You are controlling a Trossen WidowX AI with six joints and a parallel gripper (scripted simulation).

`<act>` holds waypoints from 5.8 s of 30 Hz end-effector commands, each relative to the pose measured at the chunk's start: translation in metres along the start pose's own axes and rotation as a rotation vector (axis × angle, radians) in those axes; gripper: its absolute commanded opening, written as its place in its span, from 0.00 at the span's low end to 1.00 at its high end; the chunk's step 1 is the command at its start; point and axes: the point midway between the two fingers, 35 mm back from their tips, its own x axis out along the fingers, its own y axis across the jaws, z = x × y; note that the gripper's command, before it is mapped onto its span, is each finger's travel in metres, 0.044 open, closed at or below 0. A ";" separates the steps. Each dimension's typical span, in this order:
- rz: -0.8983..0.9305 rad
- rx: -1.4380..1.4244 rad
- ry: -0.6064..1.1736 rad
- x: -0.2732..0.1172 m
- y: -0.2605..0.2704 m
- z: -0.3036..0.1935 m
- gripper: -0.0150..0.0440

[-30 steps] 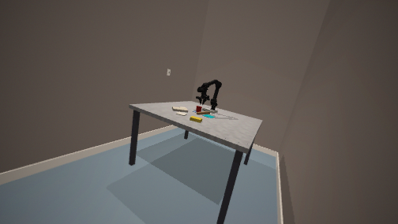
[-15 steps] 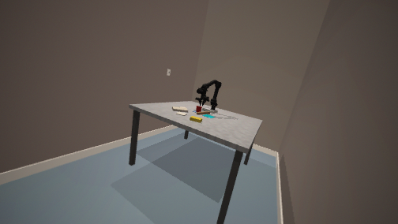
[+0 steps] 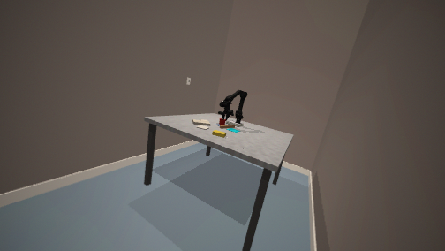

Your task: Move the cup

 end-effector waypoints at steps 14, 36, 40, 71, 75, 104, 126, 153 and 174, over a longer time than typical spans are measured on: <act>0.005 -0.003 0.005 0.026 0.004 -0.001 0.50; 0.004 0.000 0.001 0.019 0.002 0.000 0.25; 0.004 -0.001 0.002 0.007 0.001 0.000 0.25; 0.006 -0.006 0.001 -0.029 0.002 0.002 0.25; 0.006 -0.006 0.001 -0.029 0.002 0.002 0.25; 0.006 -0.004 0.000 -0.031 0.012 0.047 0.25; 0.007 -0.003 -0.003 -0.032 0.022 0.087 0.25; 0.008 -0.003 -0.007 -0.034 0.037 0.140 0.25; 0.009 -0.003 -0.011 -0.036 0.050 0.180 0.25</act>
